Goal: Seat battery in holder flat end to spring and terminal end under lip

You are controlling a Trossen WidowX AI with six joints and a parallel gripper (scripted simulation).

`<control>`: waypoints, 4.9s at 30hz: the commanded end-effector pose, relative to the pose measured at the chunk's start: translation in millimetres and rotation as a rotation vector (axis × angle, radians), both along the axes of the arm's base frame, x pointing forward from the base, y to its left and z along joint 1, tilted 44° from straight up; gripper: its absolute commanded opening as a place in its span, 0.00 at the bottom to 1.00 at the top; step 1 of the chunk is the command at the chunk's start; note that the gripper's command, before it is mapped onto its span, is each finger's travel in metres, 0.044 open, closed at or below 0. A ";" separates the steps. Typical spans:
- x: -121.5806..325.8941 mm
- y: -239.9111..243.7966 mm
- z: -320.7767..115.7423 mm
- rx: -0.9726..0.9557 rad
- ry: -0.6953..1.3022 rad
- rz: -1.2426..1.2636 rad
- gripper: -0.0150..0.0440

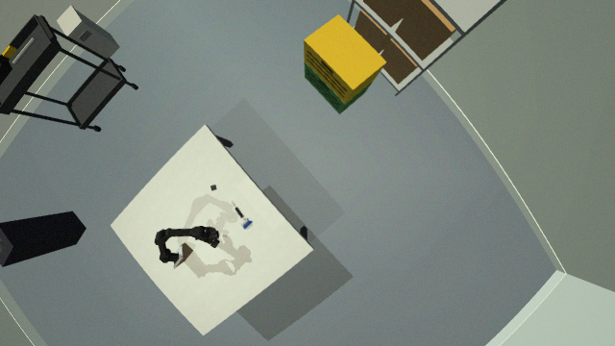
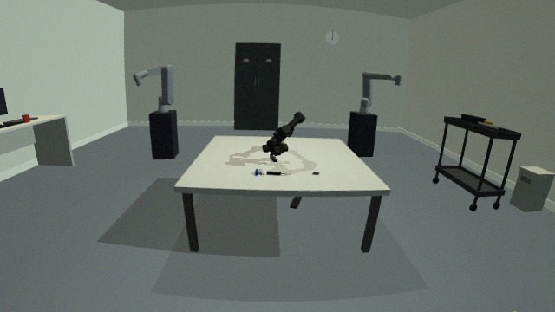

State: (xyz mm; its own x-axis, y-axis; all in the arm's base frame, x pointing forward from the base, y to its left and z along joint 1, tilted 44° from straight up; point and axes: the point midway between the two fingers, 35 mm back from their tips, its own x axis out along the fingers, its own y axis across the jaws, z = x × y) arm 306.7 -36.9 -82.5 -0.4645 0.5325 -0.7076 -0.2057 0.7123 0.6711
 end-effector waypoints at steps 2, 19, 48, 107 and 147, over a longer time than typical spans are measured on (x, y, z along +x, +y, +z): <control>-0.4 0.6 -1.8 -0.006 0.021 0.013 0.35; 9.3 3.3 -1.8 -0.003 0.022 0.013 0.35; 17.3 5.2 -4.3 0.006 -0.011 -0.024 0.35; 8.5 8.8 -13.2 0.059 -0.220 -0.228 0.35; 1.2 11.3 -13.7 0.085 -0.367 -0.355 0.35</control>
